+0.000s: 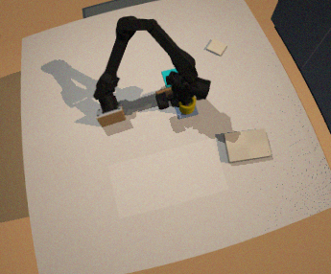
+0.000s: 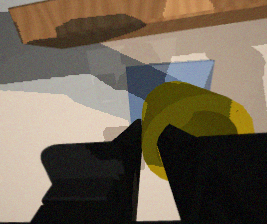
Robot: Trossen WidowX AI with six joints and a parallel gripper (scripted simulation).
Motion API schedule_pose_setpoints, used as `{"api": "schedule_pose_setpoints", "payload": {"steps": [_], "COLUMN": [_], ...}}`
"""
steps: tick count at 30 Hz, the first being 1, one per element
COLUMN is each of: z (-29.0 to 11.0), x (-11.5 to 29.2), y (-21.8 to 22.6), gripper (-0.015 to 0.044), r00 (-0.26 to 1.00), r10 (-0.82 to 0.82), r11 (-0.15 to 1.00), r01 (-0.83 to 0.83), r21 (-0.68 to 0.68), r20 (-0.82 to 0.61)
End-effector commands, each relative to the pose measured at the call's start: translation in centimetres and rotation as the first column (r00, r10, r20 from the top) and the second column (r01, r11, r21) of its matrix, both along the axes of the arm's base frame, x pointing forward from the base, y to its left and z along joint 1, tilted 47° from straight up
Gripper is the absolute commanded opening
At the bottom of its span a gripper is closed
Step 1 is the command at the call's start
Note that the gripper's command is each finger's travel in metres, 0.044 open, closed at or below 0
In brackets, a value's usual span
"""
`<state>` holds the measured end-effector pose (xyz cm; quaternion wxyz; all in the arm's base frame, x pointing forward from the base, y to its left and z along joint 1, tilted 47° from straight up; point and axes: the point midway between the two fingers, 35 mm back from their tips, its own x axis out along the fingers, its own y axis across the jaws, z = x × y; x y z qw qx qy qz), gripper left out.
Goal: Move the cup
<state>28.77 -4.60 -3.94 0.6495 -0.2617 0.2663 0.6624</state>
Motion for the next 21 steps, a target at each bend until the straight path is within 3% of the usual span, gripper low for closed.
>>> {"api": "schedule_pose_setpoints", "payload": {"steps": [1, 21], "z": [0.0, 4.0], "x": [0.0, 0.2], "y": [0.0, -4.4], "gripper": [0.0000, 0.0000], "r00": [1.000, 1.000], "r10": [0.000, -0.006], "r11": [1.000, 1.000], "r01": [0.000, 0.006], "r21": [0.000, 0.003], "r20": [0.000, -0.007]}}
